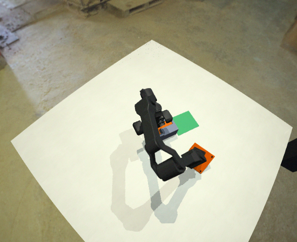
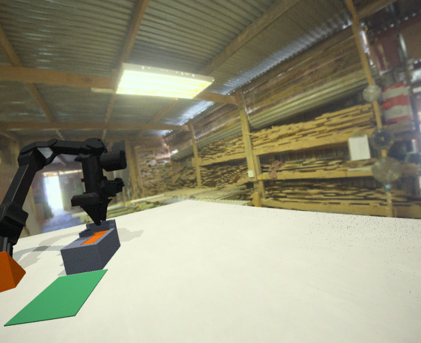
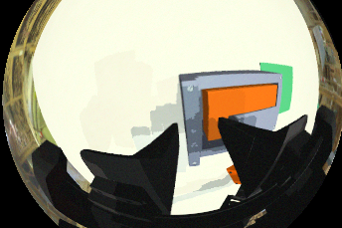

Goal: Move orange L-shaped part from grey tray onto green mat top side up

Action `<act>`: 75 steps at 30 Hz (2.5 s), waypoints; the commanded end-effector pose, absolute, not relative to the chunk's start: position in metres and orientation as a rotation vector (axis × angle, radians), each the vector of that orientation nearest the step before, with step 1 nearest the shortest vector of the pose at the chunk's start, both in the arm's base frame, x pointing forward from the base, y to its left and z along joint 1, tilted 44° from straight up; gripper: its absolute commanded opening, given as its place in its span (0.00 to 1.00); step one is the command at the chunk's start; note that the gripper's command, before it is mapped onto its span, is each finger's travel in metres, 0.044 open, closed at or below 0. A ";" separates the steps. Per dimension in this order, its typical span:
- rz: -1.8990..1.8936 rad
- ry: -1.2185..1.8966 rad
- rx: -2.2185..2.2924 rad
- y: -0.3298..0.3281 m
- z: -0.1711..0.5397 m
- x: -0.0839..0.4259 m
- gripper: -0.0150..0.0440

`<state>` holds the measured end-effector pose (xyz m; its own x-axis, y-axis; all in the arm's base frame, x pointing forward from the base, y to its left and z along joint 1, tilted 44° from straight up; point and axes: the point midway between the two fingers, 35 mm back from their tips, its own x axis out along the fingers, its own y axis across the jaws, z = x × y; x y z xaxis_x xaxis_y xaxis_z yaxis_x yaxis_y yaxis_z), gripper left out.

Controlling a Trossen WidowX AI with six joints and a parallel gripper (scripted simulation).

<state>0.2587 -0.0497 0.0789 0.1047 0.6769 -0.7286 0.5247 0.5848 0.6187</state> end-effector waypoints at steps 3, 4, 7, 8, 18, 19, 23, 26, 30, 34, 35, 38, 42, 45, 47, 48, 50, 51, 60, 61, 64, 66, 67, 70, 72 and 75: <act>0.151 1.541 1.053 -0.040 0.071 0.260 0.56; 0.151 1.541 1.053 -0.040 0.071 0.260 0.56; 0.151 1.541 1.053 -0.038 0.068 0.260 0.56; 0.151 1.541 1.053 -0.037 0.067 0.261 0.56; 0.151 1.540 1.053 -0.025 0.055 0.263 0.56; 0.151 1.540 1.053 -0.024 0.054 0.263 0.56; 0.152 1.540 1.053 -0.020 0.049 0.264 0.56; 0.152 1.540 1.054 -0.016 0.046 0.264 0.56; 0.153 1.540 1.054 -0.015 0.045 0.264 0.56; 0.153 1.540 1.054 -0.015 0.045 0.264 0.56; 0.153 1.540 1.054 -0.015 0.045 0.264 0.56; 0.155 1.536 1.051 -0.017 0.046 0.265 0.56; 0.155 1.536 1.051 -0.017 0.047 0.265 0.56; 0.154 1.537 1.052 -0.017 0.053 0.266 0.56; 0.153 1.539 1.053 -0.017 0.058 0.268 0.56; 0.153 1.540 1.053 -0.018 0.061 0.268 0.56; 0.153 1.540 1.054 -0.018 0.062 0.269 0.56; 0.152 1.540 1.053 -0.019 0.064 0.269 0.56; 0.148 1.542 1.052 -0.089 0.123 0.252 0.56; 0.149 1.542 1.052 -0.090 0.124 0.251 0.56; 0.149 1.542 1.052 -0.090 0.124 0.251 0.56; 0.137 1.522 1.056 -0.090 0.122 0.255 0.56; 0.137 1.522 1.056 -0.090 0.122 0.255 0.56; 0.137 1.522 1.056 -0.090 0.122 0.255 0.56; 0.137 1.522 1.056 -0.090 0.122 0.255 0.56; 0.137 1.522 1.056 -0.090 0.122 0.255 0.56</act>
